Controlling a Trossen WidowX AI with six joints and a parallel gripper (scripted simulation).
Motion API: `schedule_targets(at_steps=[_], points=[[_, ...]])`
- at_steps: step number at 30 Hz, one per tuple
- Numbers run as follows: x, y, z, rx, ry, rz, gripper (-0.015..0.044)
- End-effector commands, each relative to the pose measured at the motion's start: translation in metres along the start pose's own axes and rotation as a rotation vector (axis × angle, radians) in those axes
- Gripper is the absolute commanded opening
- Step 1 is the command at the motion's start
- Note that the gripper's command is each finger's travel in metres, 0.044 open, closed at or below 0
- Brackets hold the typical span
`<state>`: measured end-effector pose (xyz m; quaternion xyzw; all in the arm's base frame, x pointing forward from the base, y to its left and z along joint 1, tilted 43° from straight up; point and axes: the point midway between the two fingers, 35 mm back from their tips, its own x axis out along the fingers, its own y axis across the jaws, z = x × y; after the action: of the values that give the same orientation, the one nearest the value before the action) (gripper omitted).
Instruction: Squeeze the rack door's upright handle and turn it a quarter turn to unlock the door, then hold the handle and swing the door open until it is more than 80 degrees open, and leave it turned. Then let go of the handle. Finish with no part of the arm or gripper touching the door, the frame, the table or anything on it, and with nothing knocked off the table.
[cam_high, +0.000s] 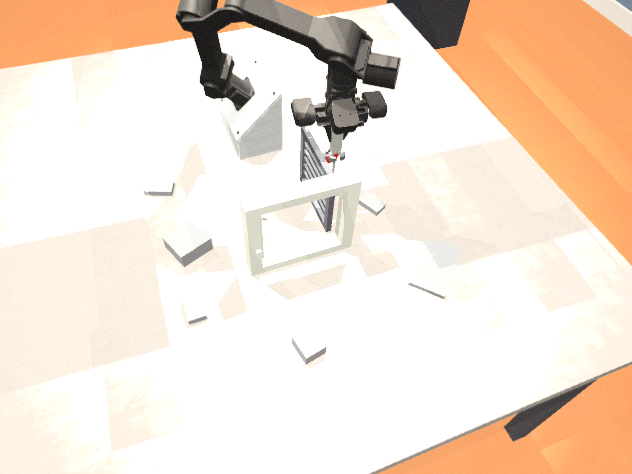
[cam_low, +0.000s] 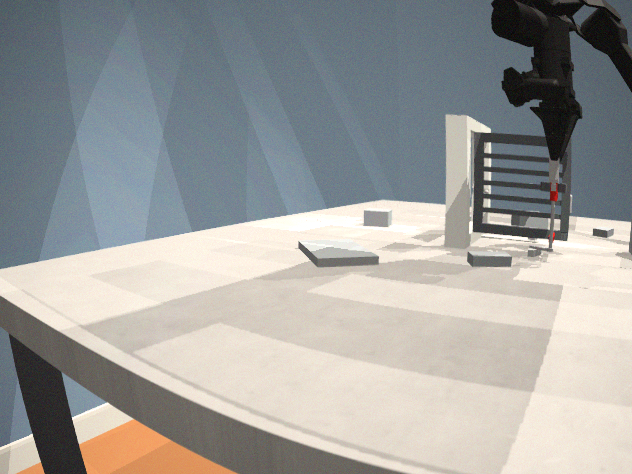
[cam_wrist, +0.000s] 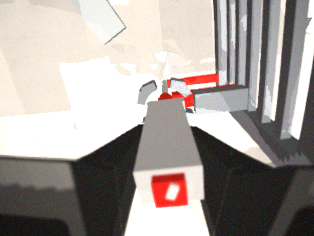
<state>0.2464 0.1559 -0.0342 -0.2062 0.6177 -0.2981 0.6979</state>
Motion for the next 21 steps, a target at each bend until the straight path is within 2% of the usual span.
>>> schedule_targets(at_steps=[1, 4, 5, 21], points=[[0.0, 0.0, 0.0, 0.01, 0.001, -0.001, 0.0197], [0.0, 0.0, 0.0, 0.01, 0.001, -0.001, 0.0276], [0.0, 0.0, 0.0, 0.01, 0.001, -0.001, 0.0285], [-0.02, 0.001, 0.001, 0.01, 0.001, 0.0, 0.0285]])
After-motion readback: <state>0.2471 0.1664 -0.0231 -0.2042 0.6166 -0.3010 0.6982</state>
